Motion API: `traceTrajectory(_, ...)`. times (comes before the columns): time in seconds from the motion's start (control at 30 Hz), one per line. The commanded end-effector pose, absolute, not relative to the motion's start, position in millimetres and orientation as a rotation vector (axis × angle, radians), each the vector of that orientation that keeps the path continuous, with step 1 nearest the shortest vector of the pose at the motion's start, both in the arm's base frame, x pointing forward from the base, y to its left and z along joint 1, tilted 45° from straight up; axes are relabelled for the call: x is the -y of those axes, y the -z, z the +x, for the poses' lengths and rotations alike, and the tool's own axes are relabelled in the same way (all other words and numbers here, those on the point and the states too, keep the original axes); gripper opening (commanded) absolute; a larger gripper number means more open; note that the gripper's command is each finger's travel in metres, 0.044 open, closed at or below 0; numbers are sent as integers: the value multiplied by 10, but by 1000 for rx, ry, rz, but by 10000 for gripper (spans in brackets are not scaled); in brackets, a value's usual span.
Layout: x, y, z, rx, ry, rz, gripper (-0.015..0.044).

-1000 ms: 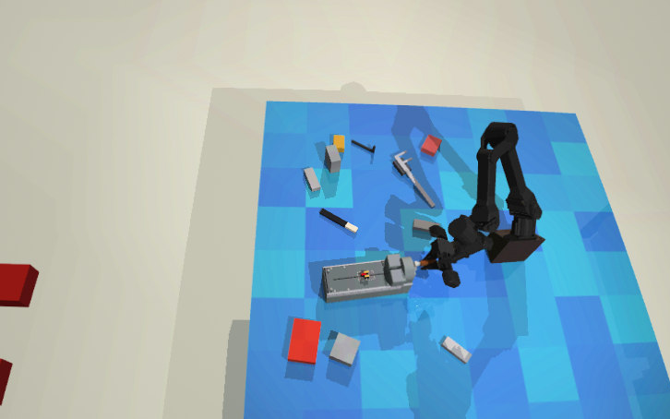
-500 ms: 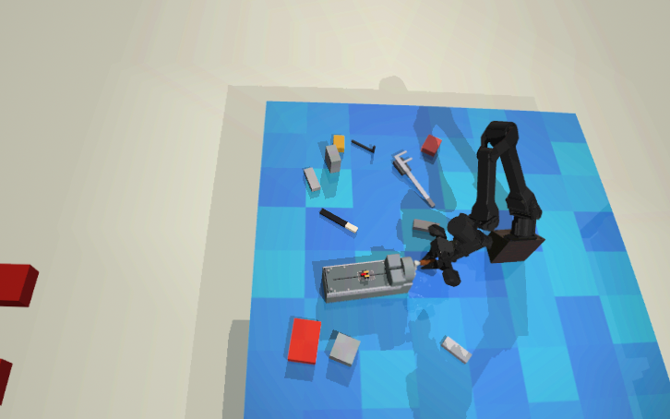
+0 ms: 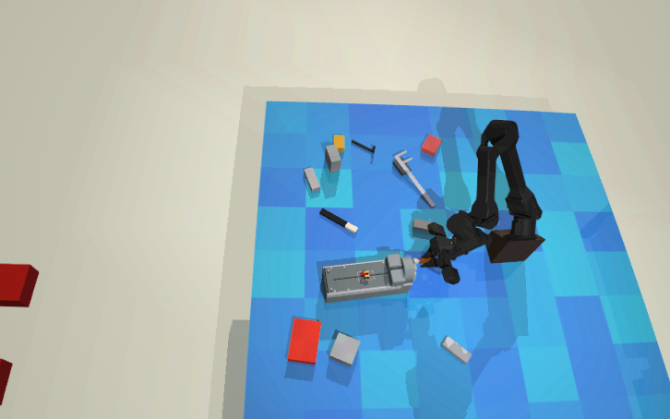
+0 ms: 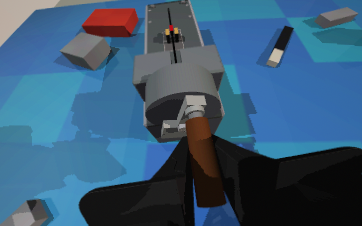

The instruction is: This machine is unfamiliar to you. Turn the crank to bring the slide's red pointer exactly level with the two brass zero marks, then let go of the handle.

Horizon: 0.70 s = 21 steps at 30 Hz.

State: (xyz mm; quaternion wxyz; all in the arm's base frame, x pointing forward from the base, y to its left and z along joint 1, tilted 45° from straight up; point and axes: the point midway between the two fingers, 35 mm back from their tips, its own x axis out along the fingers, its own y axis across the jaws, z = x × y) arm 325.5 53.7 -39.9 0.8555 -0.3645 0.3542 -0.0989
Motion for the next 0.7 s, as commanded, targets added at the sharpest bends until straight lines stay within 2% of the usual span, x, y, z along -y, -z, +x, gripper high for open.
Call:
traceTrajectory(0.0, -457, 354, 3263, -741, 236, -766, 0)
traceTrajectory(0.67, -376, 351, 3269, -741, 236, -767, 0)
